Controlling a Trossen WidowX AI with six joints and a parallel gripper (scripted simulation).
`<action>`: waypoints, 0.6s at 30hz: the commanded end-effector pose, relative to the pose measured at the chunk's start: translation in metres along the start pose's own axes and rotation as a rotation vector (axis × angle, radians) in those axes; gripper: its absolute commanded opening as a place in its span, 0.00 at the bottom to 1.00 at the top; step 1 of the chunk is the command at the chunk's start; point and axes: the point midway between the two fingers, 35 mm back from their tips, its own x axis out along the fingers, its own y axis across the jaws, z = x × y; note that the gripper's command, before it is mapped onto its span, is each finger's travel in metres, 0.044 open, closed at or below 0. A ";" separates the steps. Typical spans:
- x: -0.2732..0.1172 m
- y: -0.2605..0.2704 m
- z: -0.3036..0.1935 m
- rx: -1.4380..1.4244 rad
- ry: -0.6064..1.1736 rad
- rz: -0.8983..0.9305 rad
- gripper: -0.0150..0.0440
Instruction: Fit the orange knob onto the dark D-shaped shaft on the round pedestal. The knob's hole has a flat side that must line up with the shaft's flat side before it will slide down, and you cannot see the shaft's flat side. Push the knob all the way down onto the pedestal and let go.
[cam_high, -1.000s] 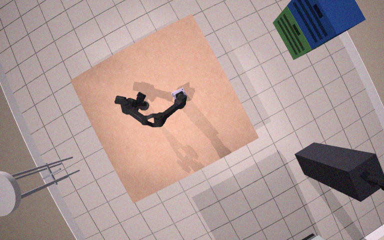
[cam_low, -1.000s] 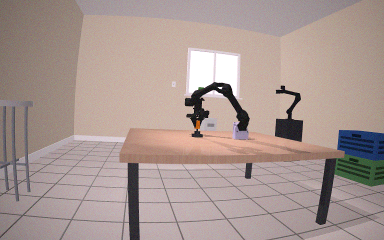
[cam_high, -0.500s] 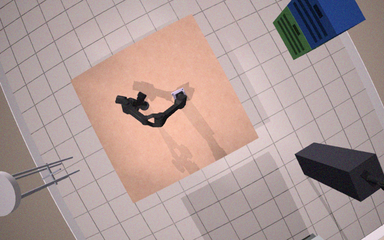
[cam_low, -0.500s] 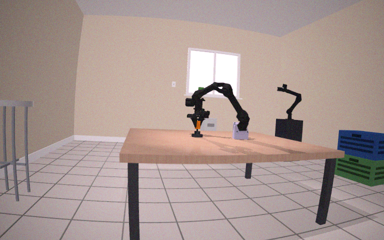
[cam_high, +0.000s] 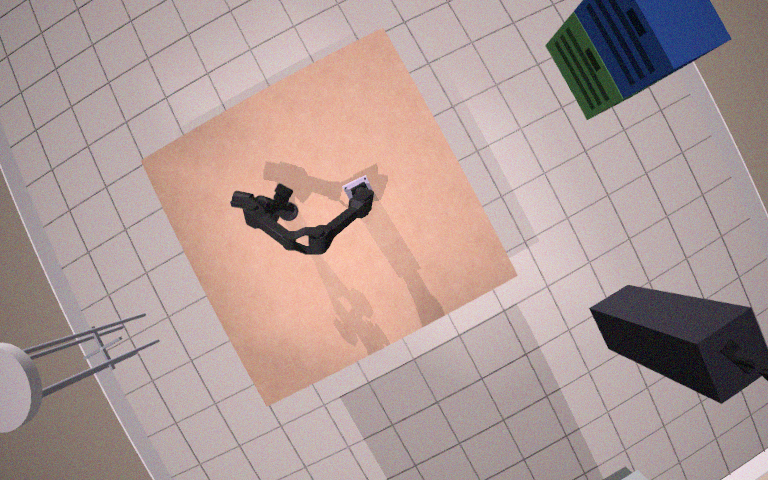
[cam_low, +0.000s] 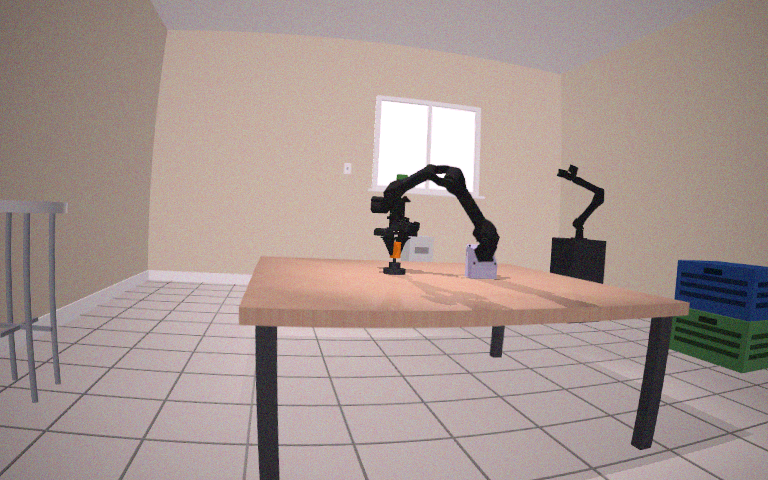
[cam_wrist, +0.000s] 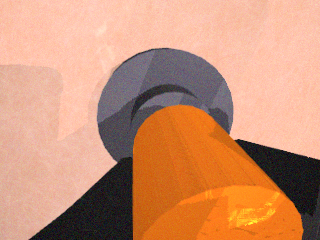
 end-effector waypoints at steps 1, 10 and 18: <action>-0.002 -0.001 -0.001 0.000 0.002 -0.002 0.25; -0.005 -0.003 -0.001 0.129 0.002 -0.002 0.25; -0.005 -0.003 -0.003 0.663 0.001 -0.002 0.25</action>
